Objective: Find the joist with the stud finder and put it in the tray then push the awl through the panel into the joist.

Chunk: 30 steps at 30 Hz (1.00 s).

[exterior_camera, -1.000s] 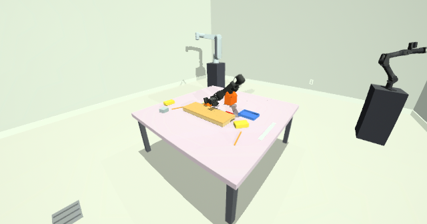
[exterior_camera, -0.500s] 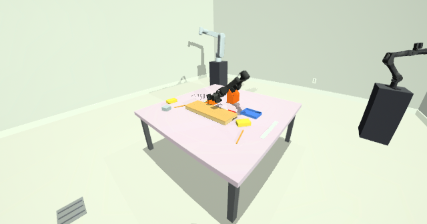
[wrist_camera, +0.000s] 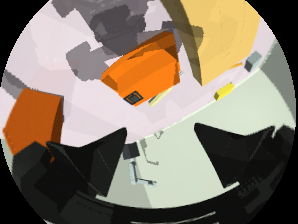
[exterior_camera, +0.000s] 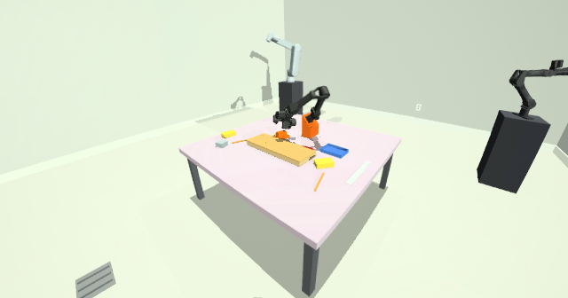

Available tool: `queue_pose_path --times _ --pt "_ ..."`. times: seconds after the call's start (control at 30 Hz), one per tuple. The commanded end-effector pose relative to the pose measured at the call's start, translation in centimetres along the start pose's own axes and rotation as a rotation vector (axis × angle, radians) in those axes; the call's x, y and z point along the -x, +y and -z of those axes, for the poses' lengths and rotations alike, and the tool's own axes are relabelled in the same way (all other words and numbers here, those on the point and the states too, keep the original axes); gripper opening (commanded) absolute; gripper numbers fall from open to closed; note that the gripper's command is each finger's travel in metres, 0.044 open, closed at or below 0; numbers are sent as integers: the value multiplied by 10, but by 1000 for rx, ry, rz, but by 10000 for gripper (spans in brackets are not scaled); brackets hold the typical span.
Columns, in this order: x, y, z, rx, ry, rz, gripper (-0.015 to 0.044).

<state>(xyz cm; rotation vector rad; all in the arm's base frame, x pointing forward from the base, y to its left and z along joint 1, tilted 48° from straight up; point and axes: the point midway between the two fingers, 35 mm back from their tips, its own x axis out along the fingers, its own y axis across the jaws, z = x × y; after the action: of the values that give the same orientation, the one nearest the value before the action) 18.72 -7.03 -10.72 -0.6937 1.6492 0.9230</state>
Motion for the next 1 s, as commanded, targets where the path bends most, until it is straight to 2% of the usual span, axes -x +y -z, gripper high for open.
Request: queue_pose_path --times 0.0,0.2,0.27,0.97 --pt "-17 5 -3 -374 -236 -150 440" --pt "-23 -4 -13 -998 -667 -463 440" --pt "-22 -8 -12 -1117 -756 -537 440" --pt "-33 -5 -24 -1132 -767 -547 440"
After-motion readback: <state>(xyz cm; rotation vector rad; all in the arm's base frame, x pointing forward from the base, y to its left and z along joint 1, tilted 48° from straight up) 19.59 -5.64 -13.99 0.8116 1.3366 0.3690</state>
